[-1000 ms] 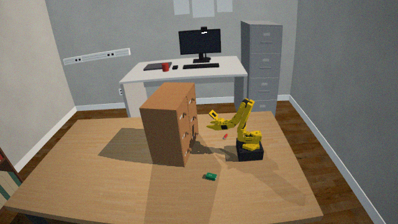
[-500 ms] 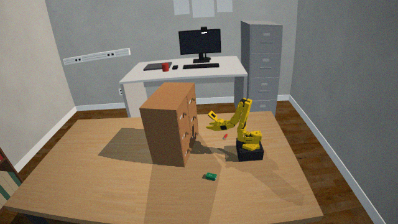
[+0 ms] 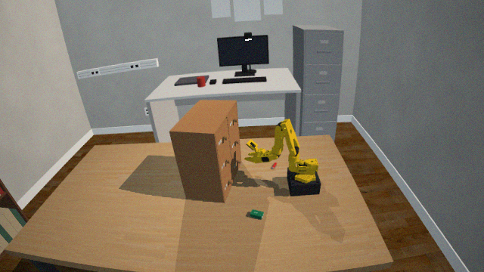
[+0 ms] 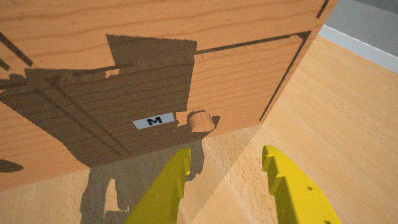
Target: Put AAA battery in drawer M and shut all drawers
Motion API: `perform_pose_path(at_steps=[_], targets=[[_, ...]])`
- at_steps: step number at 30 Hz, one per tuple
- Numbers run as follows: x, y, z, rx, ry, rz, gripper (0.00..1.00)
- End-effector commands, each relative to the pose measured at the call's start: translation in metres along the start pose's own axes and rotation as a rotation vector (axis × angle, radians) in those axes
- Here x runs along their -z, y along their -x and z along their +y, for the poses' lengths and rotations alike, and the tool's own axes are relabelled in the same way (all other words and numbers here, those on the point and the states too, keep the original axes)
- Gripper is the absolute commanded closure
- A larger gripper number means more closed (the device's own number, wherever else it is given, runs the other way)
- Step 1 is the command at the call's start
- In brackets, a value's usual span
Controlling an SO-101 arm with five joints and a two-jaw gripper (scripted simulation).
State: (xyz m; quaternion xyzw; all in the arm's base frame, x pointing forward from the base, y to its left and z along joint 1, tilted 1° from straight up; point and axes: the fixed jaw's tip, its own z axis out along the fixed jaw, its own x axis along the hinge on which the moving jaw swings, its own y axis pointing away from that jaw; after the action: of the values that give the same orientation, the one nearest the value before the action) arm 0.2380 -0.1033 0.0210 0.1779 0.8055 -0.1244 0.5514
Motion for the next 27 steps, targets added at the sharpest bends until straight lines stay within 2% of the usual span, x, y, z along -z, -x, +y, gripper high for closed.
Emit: perform_pose_path(at_steps=[1, 14, 16, 27], targets=[[-0.007, 0.012, 0.002, -0.006, 0.009, -0.088, 0.79], [-0.007, 0.012, 0.002, -0.006, 0.009, -0.088, 0.79], [-0.006, -0.008, 0.002, -0.006, 0.009, -0.01, 0.79], [-0.006, -0.008, 0.002, -0.006, 0.009, -0.01, 0.79]])
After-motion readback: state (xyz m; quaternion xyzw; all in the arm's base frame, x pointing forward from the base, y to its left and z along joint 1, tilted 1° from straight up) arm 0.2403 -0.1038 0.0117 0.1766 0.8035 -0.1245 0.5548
